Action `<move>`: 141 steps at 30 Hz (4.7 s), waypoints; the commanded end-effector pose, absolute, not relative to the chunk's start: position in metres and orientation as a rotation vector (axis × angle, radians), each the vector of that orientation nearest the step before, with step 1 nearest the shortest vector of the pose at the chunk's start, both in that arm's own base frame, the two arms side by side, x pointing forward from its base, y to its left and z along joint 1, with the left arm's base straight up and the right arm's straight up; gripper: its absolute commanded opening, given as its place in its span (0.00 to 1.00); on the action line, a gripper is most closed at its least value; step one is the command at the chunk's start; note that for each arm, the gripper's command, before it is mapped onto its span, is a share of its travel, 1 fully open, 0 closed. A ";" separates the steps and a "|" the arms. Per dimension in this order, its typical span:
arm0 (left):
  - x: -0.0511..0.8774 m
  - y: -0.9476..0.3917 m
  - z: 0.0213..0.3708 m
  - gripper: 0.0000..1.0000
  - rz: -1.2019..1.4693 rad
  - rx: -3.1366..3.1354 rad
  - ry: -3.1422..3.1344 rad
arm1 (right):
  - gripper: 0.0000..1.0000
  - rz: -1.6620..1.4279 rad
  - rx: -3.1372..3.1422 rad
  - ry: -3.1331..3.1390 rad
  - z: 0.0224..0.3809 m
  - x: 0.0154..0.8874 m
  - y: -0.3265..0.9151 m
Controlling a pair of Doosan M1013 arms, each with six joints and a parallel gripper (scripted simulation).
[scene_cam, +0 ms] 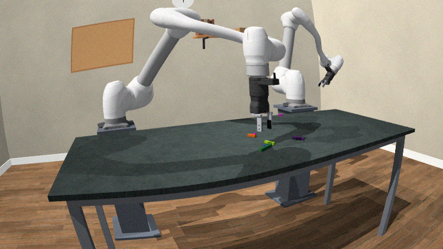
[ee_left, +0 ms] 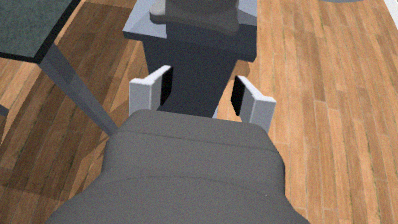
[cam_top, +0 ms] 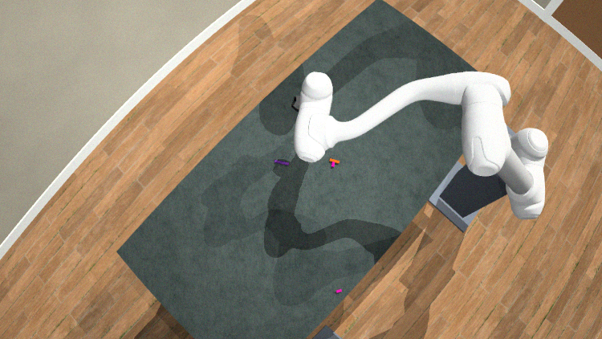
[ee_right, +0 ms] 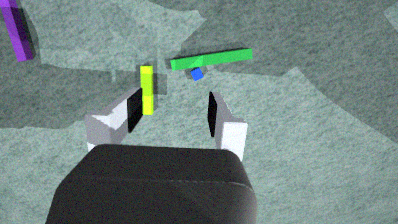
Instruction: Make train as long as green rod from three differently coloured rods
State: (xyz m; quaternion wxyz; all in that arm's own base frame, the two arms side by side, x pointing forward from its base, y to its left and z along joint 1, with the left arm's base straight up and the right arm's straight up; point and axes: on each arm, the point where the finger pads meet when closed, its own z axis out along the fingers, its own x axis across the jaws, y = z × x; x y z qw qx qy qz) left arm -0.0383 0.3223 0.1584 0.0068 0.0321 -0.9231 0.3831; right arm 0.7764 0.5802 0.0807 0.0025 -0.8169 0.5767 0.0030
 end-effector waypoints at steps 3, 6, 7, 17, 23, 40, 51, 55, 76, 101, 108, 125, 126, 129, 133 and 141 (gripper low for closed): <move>-0.038 0.323 0.159 1.00 1.197 0.100 -2.888 | 1.00 0.000 -2.334 2.100 0.082 0.781 0.585; -0.038 0.323 0.159 1.00 1.197 0.100 -2.888 | 1.00 0.000 -2.224 2.216 0.082 0.782 0.586; -0.038 0.323 0.159 1.00 1.197 0.100 -2.888 | 1.00 0.000 -2.186 2.253 0.082 0.783 0.587; -0.038 0.323 0.159 1.00 1.197 0.100 -2.888 | 1.00 0.001 -1.800 2.573 0.082 0.785 0.592; -0.038 0.323 0.159 1.00 1.197 0.100 -2.888 | 1.00 0.001 -1.528 2.743 0.082 0.785 0.596; -0.038 0.323 0.159 1.00 1.197 0.100 -2.888 | 1.00 0.002 -0.716 3.057 0.082 0.779 0.610; -0.038 0.323 0.159 1.00 1.197 0.100 -2.888 | 1.00 0.002 -0.208 3.133 0.081 0.774 0.621; -0.038 0.323 0.159 1.00 1.197 0.100 -2.888 | 1.00 0.003 -0.090 3.139 0.081 0.773 0.624; -0.038 0.323 0.159 1.00 1.197 0.100 -2.888 | 1.00 0.003 -0.062 3.140 0.081 0.772 0.625; -0.038 0.323 0.159 1.00 1.197 0.100 -2.888 | 1.00 0.003 -0.062 3.140 0.081 0.772 0.625; -0.038 0.323 0.159 1.00 1.197 0.100 -2.888 | 1.00 0.003 -0.062 3.140 0.081 0.772 0.625; -0.038 0.323 0.159 1.00 1.197 0.100 -2.888 | 1.00 0.003 -0.062 3.140 0.081 0.772 0.625; -0.038 0.323 0.159 1.00 1.197 0.100 -2.888 | 1.00 0.003 -0.062 3.140 0.081 0.772 0.625; -0.038 0.323 0.159 1.00 1.197 0.100 -2.888 | 1.00 0.003 -0.062 3.140 0.081 0.772 0.625; -0.038 0.323 0.159 1.00 1.197 0.100 -2.888 | 1.00 0.003 -0.062 3.140 0.081 0.772 0.625; -0.038 0.323 0.159 1.00 1.197 0.100 -2.888 | 1.00 0.003 -0.062 3.140 0.081 0.772 0.625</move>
